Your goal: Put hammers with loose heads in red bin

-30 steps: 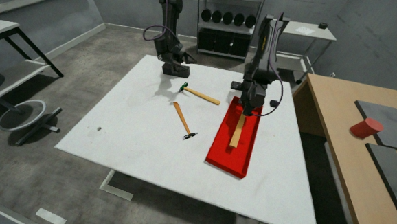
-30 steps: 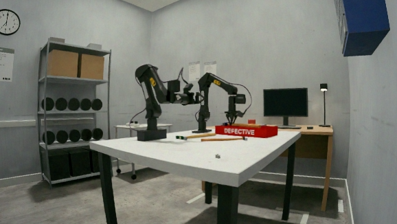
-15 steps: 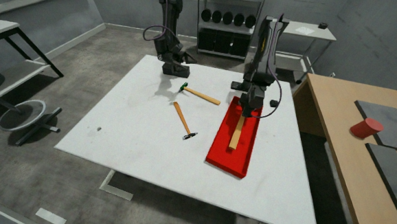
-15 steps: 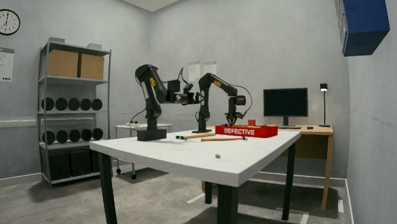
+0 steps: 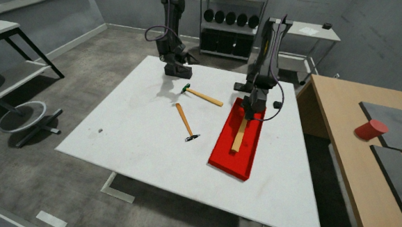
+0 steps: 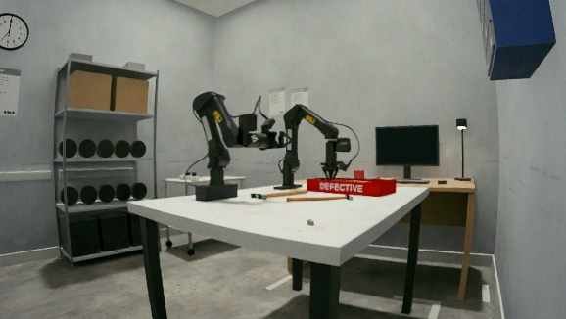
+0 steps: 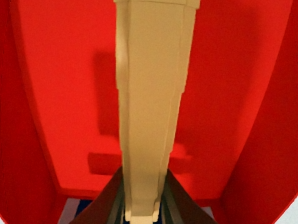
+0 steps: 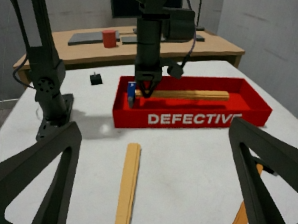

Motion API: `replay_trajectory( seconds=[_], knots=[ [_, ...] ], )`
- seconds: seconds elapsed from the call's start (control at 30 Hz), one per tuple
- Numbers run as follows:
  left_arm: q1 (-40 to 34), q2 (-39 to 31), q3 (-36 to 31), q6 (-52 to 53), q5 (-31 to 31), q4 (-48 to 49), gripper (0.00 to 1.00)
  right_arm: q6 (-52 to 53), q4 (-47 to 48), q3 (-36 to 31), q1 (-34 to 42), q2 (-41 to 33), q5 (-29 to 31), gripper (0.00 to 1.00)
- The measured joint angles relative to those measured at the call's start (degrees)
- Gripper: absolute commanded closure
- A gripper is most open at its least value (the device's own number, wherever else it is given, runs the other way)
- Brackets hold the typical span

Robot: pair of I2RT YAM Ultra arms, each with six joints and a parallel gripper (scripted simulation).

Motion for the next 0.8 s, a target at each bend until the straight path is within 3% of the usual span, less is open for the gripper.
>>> replay_trajectory(
  seconds=[0.8],
  knots=[
    [0.0, 0.0, -0.6, 0.0, 0.0, 1.1, 0.85, 0.0, 0.0, 0.0, 0.0, 0.0, 0.0, 0.0]
  ],
)
